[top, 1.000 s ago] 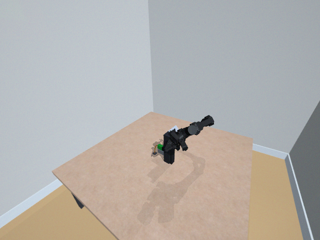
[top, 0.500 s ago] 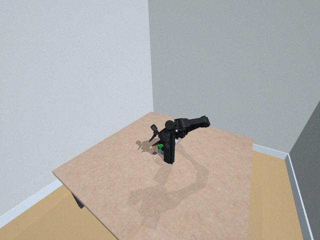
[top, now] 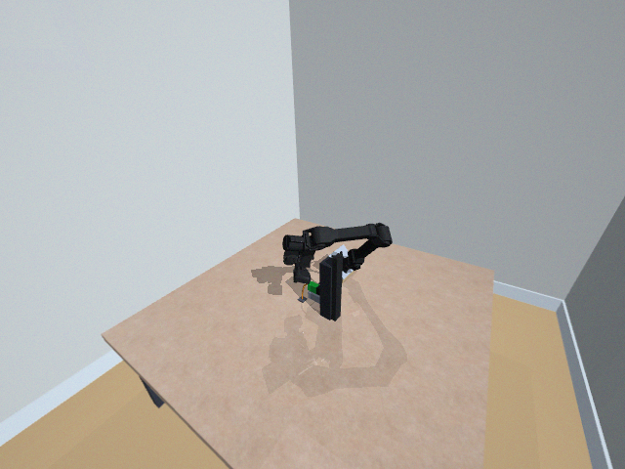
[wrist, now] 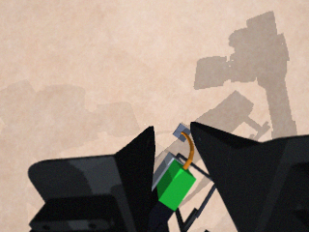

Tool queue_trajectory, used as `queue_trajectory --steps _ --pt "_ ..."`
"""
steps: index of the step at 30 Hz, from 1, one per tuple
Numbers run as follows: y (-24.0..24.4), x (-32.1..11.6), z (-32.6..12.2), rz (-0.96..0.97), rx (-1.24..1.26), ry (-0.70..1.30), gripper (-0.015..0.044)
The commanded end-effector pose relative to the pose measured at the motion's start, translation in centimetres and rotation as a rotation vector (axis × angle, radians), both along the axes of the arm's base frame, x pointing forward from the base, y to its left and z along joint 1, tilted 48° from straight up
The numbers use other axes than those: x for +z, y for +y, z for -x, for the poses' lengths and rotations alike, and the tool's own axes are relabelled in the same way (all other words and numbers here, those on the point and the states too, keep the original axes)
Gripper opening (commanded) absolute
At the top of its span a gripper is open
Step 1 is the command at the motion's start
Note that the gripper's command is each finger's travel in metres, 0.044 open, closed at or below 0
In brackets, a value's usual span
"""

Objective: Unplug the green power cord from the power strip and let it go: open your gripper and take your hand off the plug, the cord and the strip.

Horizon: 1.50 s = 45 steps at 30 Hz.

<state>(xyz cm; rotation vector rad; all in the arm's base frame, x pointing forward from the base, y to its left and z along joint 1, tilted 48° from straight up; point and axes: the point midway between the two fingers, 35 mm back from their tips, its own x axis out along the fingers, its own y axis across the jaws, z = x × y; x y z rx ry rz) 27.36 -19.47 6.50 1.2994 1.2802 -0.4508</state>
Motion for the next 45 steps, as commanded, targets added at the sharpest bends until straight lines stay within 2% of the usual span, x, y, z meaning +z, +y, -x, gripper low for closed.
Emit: queue_trajectory --steps 1,23,45 --pt "3.2 -3.0 4.2 -0.546 -0.445 0.447 0.016" --pt "3.3 -2.9 4.1 -0.546 -0.445 0.447 0.016" --pt "5.6 -0.4 3.6 -0.548 -0.445 0.448 0.016"
